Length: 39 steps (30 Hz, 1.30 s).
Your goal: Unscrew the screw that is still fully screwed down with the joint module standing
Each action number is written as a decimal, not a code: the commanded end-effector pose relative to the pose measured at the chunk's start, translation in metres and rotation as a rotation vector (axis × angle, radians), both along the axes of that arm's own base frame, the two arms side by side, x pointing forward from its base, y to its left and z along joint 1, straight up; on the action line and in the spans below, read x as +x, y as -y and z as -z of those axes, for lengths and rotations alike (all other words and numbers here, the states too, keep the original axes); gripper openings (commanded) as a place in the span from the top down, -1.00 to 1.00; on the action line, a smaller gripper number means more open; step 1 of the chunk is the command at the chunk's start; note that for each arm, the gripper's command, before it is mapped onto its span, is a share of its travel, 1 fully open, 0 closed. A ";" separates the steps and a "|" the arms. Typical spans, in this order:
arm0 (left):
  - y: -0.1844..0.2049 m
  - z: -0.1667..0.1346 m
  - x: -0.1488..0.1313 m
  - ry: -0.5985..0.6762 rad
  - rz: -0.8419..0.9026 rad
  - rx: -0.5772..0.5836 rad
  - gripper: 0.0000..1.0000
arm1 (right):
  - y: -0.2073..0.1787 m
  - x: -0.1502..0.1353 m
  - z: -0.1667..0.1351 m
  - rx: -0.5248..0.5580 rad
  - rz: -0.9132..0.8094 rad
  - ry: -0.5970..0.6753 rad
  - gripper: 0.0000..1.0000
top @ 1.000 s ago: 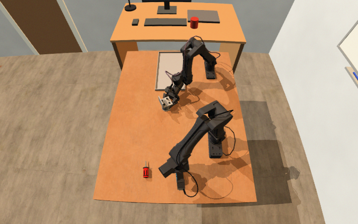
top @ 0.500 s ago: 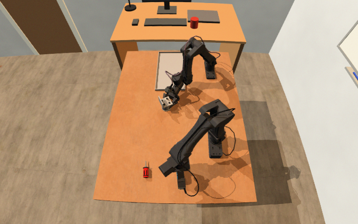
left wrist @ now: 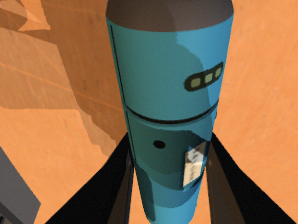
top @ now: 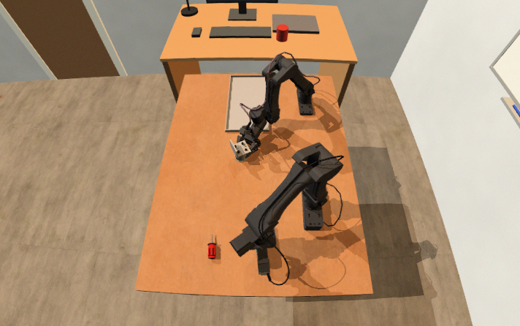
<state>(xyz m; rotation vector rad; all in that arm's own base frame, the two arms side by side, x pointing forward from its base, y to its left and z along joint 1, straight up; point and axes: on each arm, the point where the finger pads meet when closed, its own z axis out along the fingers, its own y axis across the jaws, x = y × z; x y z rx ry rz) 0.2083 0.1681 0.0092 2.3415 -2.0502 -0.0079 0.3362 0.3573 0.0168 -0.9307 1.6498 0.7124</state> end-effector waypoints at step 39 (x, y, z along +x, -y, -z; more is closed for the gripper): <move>-0.013 -0.077 0.009 0.049 -0.002 0.056 0.17 | 0.003 -0.008 0.015 -0.026 -0.008 -0.042 -0.17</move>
